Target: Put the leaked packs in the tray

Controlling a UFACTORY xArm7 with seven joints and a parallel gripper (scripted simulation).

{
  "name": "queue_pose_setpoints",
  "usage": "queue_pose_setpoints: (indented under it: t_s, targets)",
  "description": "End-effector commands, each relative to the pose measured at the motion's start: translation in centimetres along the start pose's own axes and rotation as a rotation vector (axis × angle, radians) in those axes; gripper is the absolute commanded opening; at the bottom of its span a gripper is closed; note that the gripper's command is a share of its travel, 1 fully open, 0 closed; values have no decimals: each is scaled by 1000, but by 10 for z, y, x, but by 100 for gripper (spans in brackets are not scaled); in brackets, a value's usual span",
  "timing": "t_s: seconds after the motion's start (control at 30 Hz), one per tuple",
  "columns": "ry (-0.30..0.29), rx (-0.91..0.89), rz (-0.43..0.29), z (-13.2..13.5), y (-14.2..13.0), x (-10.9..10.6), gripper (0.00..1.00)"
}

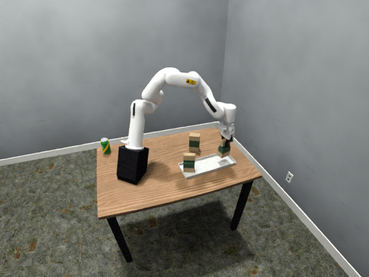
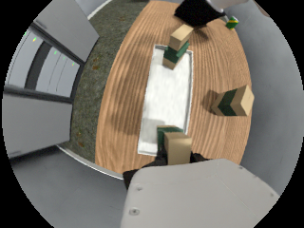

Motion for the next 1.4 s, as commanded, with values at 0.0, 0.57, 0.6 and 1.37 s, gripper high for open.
queue_pose_setpoints:
  t_s: [0.0, 0.57, 0.6, 1.37]
  targets:
    - [5, 1, -2, -3, 0, -2, 25]
    - [5, 1, -2, -3, 0, 3, 25]
    - [5, 1, -2, -3, 0, 4, 25]
    - [5, 1, -2, -3, 0, 44, 25]
Point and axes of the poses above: the point where the finger pads meet when closed, its own x axis out along the fingers, its own z axis across the jaws, y = z × x, the point moved 3 cm from there along -x, back along the fingers, and after that the axes turned 15 degrees about -x, right-handed, at the moved point
